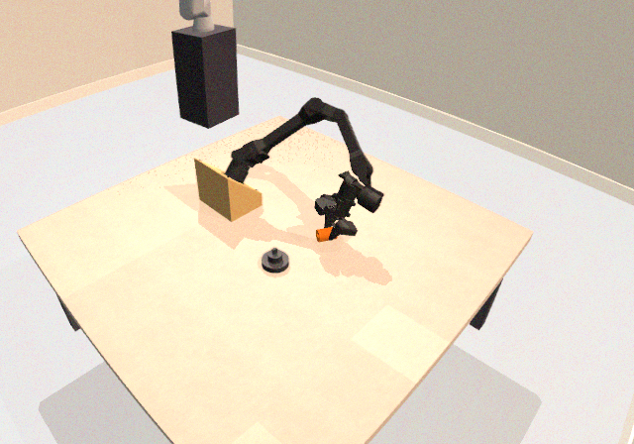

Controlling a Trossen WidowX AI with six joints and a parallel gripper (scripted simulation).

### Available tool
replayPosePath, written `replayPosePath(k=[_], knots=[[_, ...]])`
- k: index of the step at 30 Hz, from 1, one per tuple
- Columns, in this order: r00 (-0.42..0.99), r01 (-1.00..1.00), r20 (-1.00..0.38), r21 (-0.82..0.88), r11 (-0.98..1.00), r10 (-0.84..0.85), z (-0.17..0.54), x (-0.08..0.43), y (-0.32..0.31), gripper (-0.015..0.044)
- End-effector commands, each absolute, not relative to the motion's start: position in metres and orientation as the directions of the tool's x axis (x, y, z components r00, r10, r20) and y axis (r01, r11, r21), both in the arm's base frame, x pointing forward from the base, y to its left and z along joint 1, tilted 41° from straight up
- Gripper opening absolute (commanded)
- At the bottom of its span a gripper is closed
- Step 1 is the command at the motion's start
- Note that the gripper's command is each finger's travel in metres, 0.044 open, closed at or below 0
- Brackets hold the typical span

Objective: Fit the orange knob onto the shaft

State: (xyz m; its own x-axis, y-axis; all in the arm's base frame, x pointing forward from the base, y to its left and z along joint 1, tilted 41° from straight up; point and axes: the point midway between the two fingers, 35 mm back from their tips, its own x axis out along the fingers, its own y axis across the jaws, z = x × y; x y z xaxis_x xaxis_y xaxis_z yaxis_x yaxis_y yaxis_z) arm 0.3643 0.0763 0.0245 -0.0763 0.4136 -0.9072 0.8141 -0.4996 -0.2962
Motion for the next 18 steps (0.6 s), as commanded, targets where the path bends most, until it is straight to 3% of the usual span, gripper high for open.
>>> replayPosePath(k=[1,18], knots=[[-0.068,0.812,-0.901,-0.299,-0.501,0.429,0.024,0.364,0.076,0.0179],[0.112,0.813,-0.766,-0.296,-0.502,0.633,0.023,0.353,0.058,0.0179]])
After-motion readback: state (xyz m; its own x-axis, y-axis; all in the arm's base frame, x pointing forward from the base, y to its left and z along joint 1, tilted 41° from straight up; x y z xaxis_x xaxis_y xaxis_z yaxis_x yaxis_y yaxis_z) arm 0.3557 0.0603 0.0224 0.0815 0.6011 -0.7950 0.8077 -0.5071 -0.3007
